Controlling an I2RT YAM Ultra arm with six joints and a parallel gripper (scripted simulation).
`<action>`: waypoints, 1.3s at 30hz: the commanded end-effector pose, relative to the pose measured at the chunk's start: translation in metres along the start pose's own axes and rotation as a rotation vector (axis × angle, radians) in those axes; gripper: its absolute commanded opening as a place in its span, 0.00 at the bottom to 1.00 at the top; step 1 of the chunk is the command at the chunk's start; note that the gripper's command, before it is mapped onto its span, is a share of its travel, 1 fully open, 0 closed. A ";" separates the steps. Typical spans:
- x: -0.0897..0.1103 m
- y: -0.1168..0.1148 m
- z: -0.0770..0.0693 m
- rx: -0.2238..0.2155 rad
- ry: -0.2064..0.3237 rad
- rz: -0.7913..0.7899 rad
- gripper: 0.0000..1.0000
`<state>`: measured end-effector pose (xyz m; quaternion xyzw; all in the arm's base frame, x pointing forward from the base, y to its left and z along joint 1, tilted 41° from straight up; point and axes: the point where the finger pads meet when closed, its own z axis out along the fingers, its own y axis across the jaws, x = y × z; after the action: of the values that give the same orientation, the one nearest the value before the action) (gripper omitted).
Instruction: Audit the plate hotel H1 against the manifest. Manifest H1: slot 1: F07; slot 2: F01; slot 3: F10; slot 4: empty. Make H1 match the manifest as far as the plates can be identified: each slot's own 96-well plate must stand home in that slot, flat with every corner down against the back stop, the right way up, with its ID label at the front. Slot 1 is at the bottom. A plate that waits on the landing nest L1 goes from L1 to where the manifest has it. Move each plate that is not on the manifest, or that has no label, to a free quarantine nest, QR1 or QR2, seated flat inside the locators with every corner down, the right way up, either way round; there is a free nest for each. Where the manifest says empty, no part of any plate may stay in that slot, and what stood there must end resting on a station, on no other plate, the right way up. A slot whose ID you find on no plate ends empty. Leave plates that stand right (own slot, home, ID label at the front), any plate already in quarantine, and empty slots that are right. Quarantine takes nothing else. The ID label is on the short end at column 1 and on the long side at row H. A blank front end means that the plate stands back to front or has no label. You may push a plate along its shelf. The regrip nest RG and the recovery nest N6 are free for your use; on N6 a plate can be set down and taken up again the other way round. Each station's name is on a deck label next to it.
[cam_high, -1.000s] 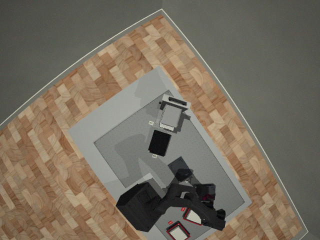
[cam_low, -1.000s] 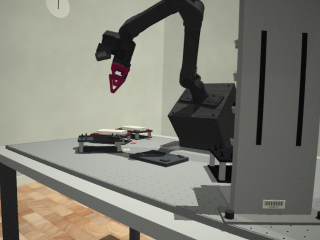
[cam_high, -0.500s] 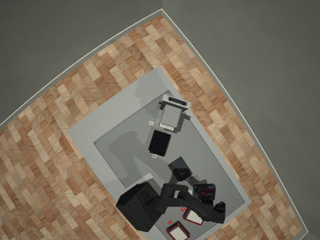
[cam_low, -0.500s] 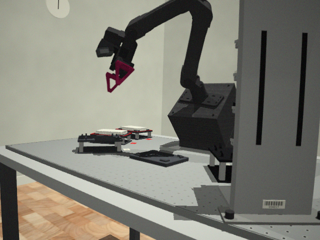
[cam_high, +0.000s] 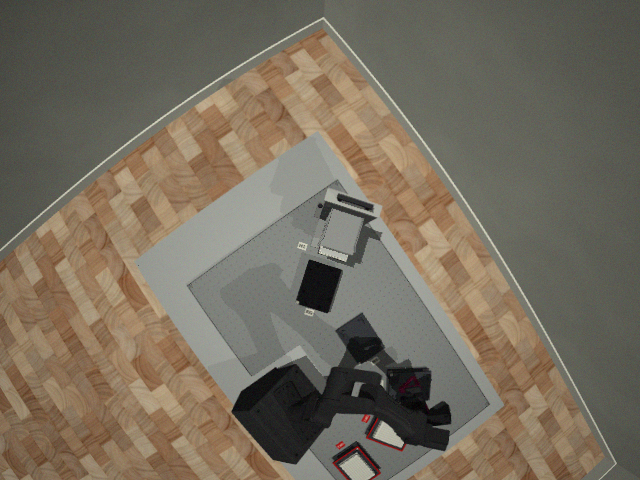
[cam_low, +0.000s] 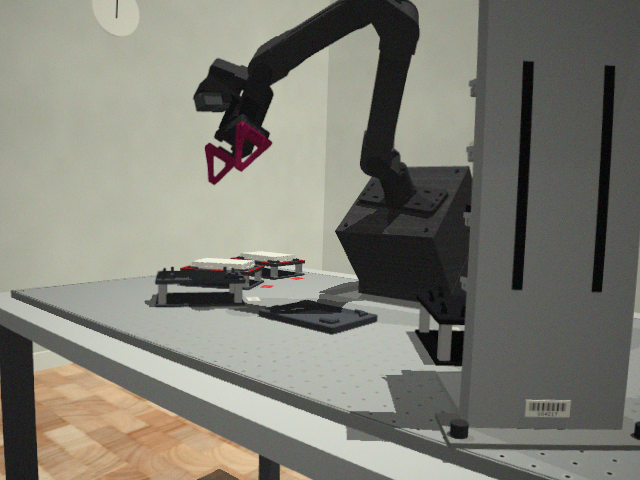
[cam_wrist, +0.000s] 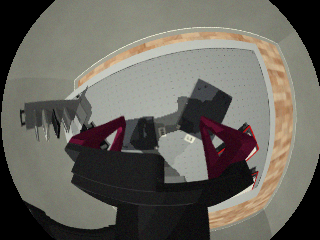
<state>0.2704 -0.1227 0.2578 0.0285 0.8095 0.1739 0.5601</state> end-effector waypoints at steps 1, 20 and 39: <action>-0.004 0.002 -0.003 -0.024 -0.024 -0.075 1.00; -0.004 0.002 -0.003 -0.130 -0.077 -0.332 1.00; -0.003 0.002 -0.003 -0.233 -0.130 -0.586 1.00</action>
<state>0.2724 -0.1257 0.2554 -0.1365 0.7725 0.1355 0.6052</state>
